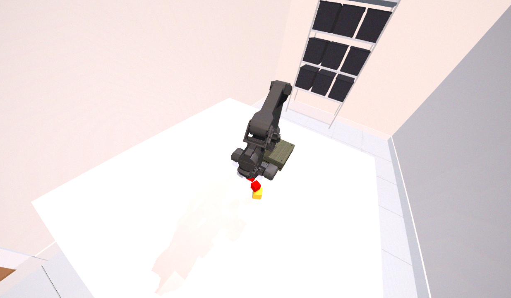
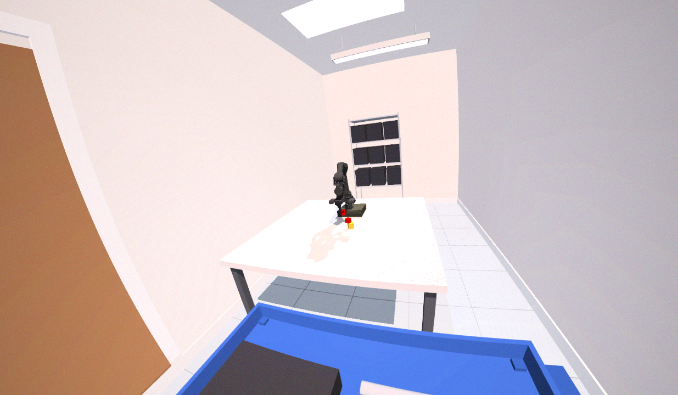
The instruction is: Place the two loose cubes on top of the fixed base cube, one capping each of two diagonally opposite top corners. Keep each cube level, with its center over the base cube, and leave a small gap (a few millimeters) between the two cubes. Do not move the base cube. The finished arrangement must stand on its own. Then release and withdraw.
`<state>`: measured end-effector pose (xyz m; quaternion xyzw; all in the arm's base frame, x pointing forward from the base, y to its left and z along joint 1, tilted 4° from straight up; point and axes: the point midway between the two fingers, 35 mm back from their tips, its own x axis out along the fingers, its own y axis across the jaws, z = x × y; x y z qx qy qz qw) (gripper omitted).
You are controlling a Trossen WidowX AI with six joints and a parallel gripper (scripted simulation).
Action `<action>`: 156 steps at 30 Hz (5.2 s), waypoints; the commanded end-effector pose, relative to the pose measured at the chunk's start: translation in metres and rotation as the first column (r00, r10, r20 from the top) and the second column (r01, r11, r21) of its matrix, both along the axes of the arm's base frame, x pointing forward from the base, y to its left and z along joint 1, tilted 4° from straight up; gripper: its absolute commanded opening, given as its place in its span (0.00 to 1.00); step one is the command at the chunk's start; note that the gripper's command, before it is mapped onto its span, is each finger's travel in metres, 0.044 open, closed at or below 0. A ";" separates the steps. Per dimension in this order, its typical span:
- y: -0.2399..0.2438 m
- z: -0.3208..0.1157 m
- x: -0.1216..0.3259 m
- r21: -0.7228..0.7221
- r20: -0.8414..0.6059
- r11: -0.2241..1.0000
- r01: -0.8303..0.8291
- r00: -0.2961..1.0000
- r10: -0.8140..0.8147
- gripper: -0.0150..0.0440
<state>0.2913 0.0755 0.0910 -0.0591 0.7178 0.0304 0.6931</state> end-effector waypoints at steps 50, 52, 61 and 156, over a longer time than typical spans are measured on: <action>0.059 -0.035 -0.003 0.084 0.029 0.362 -0.928 0.365 0.930 0.43; 0.059 -0.035 -0.003 0.084 0.029 0.362 -0.928 0.365 0.930 0.43; 0.060 -0.054 -0.003 0.067 0.006 0.328 -0.942 0.329 0.944 0.43; 0.155 0.001 -0.066 0.077 -0.003 0.311 -0.947 0.312 0.950 0.93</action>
